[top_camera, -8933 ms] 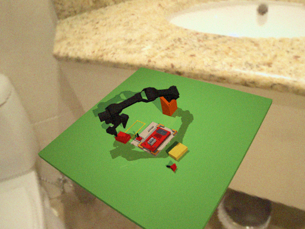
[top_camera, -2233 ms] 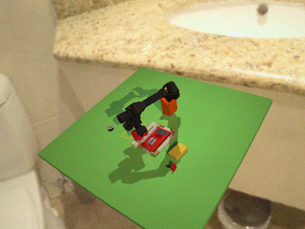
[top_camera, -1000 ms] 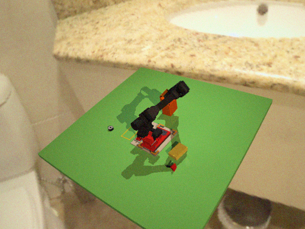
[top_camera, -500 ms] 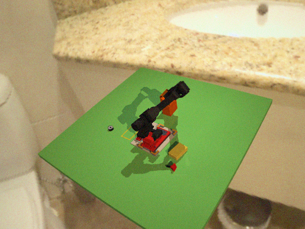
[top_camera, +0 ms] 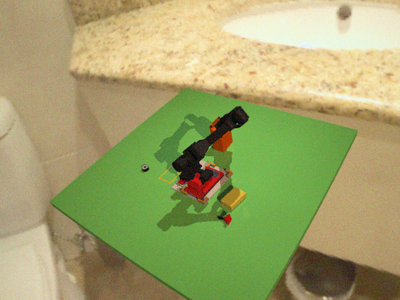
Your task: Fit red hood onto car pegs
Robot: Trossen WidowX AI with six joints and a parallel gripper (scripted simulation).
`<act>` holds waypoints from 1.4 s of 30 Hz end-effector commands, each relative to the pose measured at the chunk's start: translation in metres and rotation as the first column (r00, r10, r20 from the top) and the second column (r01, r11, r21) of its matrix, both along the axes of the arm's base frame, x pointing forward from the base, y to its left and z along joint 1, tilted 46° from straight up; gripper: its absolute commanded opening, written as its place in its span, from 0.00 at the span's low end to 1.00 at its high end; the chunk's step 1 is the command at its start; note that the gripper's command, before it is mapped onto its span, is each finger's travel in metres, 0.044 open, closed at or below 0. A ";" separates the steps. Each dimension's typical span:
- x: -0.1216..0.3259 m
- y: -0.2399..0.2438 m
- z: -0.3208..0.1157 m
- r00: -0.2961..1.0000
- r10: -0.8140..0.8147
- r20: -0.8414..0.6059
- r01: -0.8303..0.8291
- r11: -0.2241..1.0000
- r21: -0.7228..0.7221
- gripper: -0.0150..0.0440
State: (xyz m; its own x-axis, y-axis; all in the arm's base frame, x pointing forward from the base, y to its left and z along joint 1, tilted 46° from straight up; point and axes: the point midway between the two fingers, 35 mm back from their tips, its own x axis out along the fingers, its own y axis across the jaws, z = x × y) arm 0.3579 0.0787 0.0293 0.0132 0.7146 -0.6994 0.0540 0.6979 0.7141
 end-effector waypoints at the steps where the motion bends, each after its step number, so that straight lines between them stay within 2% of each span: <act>1: 0.000 0.001 0.000 1.000 -0.002 -0.002 0.002 1.000 0.006 0.25; 42: 0.000 0.006 -0.005 1.000 -0.002 -0.001 0.002 1.000 0.005 0.25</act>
State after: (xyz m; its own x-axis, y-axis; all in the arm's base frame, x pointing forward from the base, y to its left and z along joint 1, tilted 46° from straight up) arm 0.3584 0.0847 0.0227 0.0171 0.7158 -0.6980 0.0579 0.6963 0.7154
